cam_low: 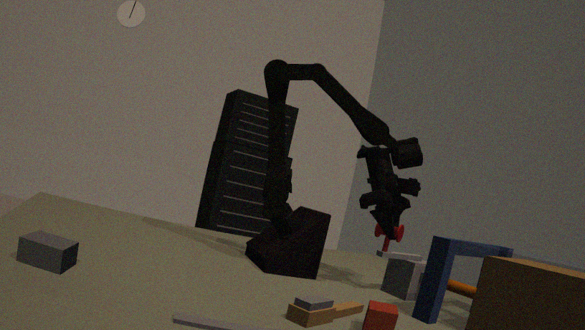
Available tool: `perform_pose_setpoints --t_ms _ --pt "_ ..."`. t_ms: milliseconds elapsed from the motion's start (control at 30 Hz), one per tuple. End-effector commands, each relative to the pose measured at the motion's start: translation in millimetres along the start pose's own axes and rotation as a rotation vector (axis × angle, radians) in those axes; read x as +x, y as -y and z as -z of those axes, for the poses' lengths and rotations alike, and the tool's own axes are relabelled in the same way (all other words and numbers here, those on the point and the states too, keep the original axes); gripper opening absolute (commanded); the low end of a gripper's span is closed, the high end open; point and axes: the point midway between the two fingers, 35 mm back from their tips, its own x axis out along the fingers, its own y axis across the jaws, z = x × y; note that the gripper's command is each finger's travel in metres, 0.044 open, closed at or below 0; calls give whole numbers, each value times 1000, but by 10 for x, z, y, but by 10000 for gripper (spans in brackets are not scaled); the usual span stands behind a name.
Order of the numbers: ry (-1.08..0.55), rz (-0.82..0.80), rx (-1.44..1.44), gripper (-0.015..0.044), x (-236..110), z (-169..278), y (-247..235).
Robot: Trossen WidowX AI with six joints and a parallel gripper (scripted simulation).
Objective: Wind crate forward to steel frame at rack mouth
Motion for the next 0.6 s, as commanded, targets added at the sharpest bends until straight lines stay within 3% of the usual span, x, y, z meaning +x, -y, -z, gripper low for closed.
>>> perform_pose_setpoints --t_ms 0,567 --pt "6 8 10 0 41 -66 39" --pt "7 9 11 0 107 -210 109"
